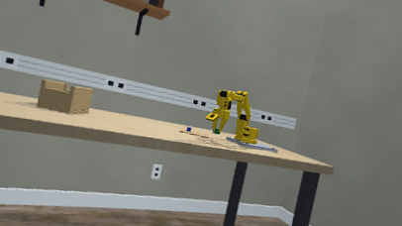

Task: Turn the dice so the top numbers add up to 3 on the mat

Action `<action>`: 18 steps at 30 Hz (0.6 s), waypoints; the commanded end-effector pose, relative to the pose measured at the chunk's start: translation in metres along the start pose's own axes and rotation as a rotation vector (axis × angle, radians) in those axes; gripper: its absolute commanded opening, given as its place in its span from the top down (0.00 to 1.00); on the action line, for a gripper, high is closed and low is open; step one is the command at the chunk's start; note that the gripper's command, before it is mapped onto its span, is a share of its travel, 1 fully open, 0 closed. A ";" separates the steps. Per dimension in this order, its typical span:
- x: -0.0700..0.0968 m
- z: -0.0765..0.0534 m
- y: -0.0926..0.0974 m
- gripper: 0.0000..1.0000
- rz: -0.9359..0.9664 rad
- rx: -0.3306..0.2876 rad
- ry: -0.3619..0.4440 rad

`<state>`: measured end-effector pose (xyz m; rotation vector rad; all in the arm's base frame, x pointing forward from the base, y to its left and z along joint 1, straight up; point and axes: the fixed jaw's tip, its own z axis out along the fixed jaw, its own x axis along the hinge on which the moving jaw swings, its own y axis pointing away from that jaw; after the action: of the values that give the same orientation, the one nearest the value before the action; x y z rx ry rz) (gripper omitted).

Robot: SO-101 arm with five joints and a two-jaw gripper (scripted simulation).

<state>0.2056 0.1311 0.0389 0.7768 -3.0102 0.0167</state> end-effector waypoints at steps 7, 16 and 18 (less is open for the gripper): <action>0.001 -0.005 -0.044 1.00 0.188 -0.006 -0.025; 0.026 -0.002 -0.119 1.00 0.514 -0.013 -0.025; 0.034 -0.001 -0.135 1.00 0.586 -0.014 -0.024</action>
<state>0.2377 0.0245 0.0391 0.0556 -3.1142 0.0039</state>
